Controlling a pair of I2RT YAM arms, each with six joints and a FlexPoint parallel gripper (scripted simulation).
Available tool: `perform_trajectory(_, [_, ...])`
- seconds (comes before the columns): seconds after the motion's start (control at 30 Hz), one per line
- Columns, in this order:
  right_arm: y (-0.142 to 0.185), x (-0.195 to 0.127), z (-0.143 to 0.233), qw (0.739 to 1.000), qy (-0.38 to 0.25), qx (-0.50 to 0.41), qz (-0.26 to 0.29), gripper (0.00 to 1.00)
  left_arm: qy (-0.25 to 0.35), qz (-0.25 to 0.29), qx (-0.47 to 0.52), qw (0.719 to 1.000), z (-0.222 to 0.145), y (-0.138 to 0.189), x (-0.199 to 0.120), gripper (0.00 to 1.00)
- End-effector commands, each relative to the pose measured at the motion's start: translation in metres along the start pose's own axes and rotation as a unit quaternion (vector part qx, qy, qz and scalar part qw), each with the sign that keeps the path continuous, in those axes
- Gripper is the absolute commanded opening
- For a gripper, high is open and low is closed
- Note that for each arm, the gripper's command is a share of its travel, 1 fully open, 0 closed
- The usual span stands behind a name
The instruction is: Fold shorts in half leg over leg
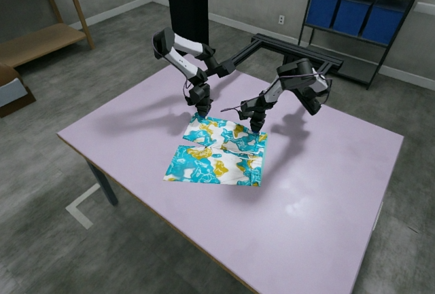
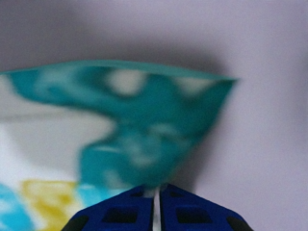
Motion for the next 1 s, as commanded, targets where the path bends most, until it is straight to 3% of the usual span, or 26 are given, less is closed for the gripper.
perform_trajectory(0.0, [-0.002, -0.011, 0.011, 1.000, -0.006, 0.005, -0.010, 0.00, 0.003, 0.013, 0.006, 1.000, 0.015, 0.004, -0.011, 0.00])
perform_trajectory(0.33, [-0.001, -0.024, 0.026, 1.000, -0.012, 0.005, -0.011, 0.00, -0.006, 0.004, 0.014, 1.000, 0.027, -0.002, -0.030, 0.00])
perform_trajectory(0.97, [-0.002, -0.037, 0.045, 1.000, -0.018, 0.012, -0.015, 0.00, 0.000, 0.006, 0.007, 1.000, 0.028, 0.002, -0.030, 0.00])
Point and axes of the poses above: on each arm, the point where the finger pads meet when closed, its own x axis out along the fingers, its own z axis across the jaws, y = z × x, the point moved 9 cm from there along -x, back along the fingers, and after that the axes turned 4 degrees about x, right-handed, at the moved point
